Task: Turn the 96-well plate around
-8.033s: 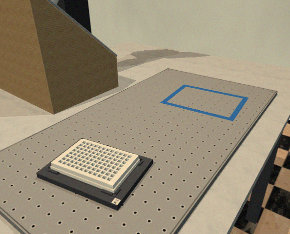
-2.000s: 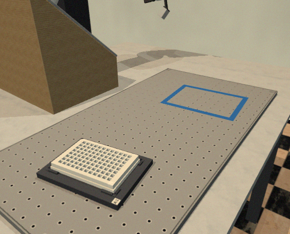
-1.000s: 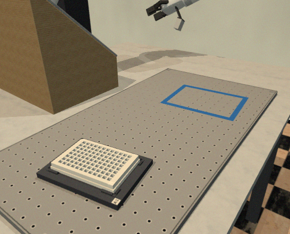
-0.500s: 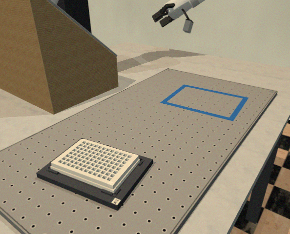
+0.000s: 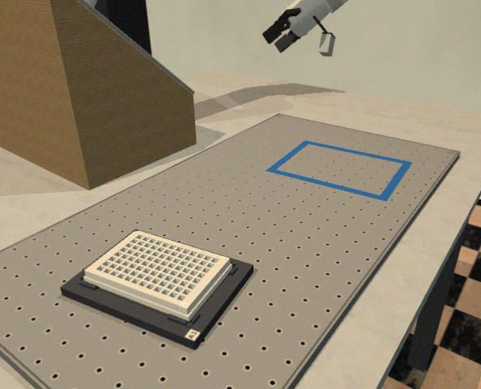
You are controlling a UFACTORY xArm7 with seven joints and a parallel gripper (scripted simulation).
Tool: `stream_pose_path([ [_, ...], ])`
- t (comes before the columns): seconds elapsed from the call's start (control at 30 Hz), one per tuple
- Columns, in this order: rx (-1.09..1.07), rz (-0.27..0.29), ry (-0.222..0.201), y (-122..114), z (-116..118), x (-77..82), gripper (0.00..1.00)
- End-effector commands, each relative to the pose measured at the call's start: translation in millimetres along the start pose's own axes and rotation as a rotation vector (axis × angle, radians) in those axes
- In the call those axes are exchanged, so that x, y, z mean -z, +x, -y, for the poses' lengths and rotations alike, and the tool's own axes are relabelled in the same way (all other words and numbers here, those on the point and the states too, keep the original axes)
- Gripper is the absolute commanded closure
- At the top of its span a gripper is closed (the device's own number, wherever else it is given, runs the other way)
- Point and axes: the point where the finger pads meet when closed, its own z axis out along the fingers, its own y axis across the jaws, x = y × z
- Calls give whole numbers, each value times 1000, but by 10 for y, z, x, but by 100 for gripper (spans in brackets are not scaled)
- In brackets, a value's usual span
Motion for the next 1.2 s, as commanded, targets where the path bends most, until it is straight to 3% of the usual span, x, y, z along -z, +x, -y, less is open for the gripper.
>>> stream_pose_path([
  [0.0, -7, -76, -6, 113, -96, 73, 0],
  [0.37, -7, -76, -6, 404, -351, 221, 0],
  [0.47, -26, -173, -23, 493, -454, 284, 0],
  [0.9, -27, -174, -23, 768, -776, 476, 0],
  [1.0, -47, -263, -45, 840, -889, 544, 0],
  [1.17, -47, -264, -45, 910, -1003, 612, 0],
])
